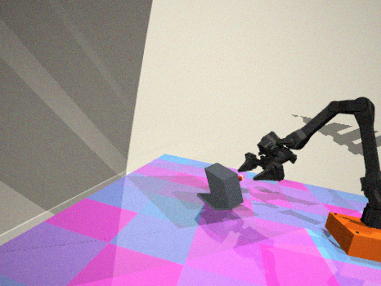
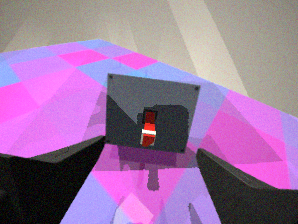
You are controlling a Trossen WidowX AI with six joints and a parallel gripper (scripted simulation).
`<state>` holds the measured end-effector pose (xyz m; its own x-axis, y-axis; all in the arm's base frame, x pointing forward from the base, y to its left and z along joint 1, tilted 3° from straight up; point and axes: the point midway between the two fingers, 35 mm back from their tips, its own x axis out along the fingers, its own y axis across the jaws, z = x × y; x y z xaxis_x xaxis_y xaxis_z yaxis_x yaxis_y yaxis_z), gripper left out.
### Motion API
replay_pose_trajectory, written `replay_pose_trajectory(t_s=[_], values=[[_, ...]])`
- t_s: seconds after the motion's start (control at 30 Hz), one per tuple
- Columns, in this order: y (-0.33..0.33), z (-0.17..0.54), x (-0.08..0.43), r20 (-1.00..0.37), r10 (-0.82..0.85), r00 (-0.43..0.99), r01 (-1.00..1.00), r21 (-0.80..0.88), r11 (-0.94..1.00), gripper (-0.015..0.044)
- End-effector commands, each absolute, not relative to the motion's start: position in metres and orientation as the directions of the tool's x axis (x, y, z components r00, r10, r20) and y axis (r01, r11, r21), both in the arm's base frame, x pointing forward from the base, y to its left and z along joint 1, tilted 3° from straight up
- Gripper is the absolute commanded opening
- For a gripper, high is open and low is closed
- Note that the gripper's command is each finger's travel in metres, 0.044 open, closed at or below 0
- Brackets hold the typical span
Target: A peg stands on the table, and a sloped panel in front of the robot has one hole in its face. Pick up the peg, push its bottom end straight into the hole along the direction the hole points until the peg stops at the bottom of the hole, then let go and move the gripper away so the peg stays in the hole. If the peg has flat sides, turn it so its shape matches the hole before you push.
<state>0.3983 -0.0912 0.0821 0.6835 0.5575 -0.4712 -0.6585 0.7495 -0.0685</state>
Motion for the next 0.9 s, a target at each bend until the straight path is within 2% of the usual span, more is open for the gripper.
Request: replay_pose_trajectory(t_s=[0.0, 0.87], values=[[-0.097, 0.088, 0.393, -0.466, 0.558, 0.687, -0.660, -0.079, 0.747, 0.0440], [-0.120, 0.102, 0.363, -0.461, 0.556, 0.692, -0.656, -0.078, 0.751, 0.0440]])
